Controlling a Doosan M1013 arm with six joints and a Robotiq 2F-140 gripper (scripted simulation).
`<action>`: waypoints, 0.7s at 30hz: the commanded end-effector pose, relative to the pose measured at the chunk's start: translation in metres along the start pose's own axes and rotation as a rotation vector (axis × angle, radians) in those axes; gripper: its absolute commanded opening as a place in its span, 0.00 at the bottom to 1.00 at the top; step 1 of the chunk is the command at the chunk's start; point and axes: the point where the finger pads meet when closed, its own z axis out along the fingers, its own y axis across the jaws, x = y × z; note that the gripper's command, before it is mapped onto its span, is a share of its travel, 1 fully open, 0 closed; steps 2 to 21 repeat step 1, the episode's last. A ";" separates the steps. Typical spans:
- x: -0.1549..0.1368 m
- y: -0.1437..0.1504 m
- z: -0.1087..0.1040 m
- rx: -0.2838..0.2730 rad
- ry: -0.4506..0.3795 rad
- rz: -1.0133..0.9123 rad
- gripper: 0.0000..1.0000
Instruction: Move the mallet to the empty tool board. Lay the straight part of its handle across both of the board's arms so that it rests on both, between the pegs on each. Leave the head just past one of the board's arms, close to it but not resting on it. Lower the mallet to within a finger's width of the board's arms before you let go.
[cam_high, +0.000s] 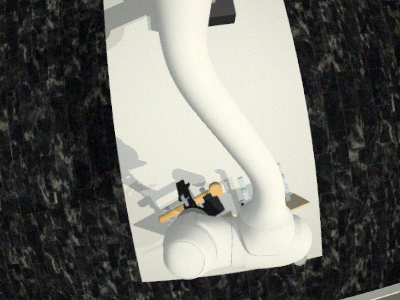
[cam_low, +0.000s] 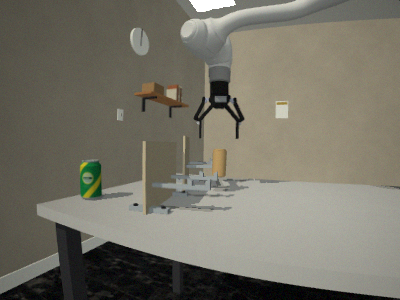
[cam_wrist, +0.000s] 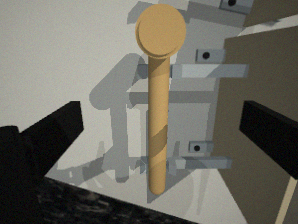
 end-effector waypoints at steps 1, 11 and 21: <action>0.000 0.000 -0.001 -0.001 0.000 0.000 1.00; 0.000 0.000 -0.001 -0.001 0.000 0.000 1.00; 0.000 0.000 -0.001 -0.001 0.000 0.000 1.00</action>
